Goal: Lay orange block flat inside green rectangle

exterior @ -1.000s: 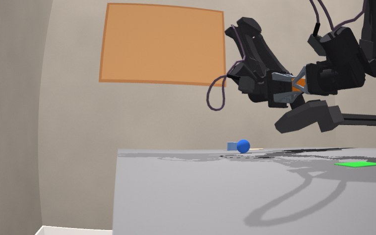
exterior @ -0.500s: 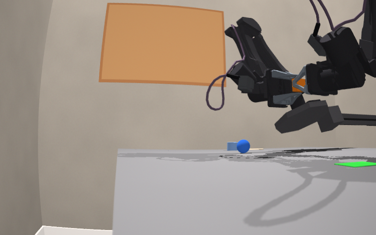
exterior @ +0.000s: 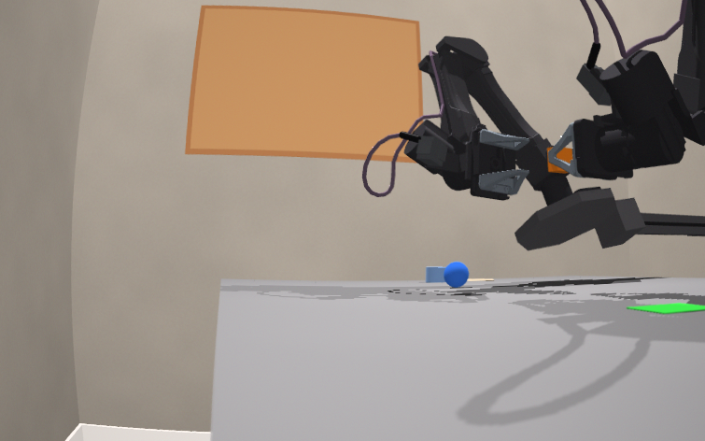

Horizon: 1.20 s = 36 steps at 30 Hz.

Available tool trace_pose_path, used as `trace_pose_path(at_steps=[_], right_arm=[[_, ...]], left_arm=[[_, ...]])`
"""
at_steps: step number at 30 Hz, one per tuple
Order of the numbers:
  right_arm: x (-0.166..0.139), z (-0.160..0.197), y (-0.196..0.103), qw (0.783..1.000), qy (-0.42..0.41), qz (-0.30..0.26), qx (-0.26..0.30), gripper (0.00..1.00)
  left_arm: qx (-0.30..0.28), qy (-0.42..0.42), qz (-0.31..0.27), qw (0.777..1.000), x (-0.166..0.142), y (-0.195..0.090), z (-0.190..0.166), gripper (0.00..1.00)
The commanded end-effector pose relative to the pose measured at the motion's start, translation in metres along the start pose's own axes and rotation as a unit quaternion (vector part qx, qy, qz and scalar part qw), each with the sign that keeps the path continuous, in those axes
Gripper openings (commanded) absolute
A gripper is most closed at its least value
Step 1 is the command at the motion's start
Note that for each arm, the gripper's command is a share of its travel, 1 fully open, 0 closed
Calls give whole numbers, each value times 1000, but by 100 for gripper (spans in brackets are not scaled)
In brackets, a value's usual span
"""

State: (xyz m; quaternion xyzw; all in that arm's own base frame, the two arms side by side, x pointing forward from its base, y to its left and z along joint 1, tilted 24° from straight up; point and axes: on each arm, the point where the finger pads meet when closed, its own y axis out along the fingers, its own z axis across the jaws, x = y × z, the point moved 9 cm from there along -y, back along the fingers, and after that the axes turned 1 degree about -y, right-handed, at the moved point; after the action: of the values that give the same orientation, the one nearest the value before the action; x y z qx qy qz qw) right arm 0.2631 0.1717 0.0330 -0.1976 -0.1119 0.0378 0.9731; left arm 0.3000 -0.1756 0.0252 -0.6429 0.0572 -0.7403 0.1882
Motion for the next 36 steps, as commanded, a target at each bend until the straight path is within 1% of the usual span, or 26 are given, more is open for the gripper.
trace_pose_path(at_steps=[1, 3, 4, 6, 7, 9, 12, 15, 18, 21, 23, 24, 27, 29, 36], right_arm=[[10, 12, 4, 998, -51, 26, -40, 46], [23, 27, 10, 994, -59, 19, -87, 46], [25, 39, 17, 992, -62, 22, -109, 46], [25, 39, 17, 992, -62, 22, -109, 46], [21, 52, 26, 989, -62, 29, -133, 46], [5, 77, 40, 982, -60, 45, -174, 46], [-24, 96, 52, 972, -63, 69, -213, 46], [-52, 112, 60, 962, -72, 91, -248, 46], [-78, 123, 62, 949, -78, 103, -288, 46], [-105, 132, 60, 933, -89, 110, -332, 46], [-105, 132, 60, 933, -89, 110, -332, 46], [-112, 133, 57, 927, -91, 110, -348, 46], [-144, 142, 46, 902, -115, 105, -403, 46], [-160, 142, 38, 888, -131, 104, -429, 46], [-201, 153, 7, 847, -208, 72, -484, 46]], left_arm=[[-15, 8, -7, 1000, 2, 5, 1, 27], [-27, 11, -8, 1000, 0, -2, 1, 27], [-35, 14, -10, 999, -1, -7, 1, 27], [-35, 14, -10, 999, -1, -7, 1, 27], [-44, 13, -10, 999, -5, -14, 0, 27], [-50, 9, -12, 999, -12, -33, 5, 27], [-42, 5, -11, 999, -20, -56, 15, 27], [-35, 3, -11, 999, -25, -74, 24, 27], [-28, 6, -11, 1000, -29, -89, 32, 27], [-16, 29, -12, 999, -35, -102, 43, 27], [-16, 29, -12, 999, -35, -102, 43, 27], [-20, 20, -12, 1000, -36, -106, 42, 27], [-5, 54, -11, 998, -43, -120, 56, 27], [-1, 62, -10, 998, -46, -127, 61, 27], [5, 64, 0, 998, -55, -149, 74, 27]])
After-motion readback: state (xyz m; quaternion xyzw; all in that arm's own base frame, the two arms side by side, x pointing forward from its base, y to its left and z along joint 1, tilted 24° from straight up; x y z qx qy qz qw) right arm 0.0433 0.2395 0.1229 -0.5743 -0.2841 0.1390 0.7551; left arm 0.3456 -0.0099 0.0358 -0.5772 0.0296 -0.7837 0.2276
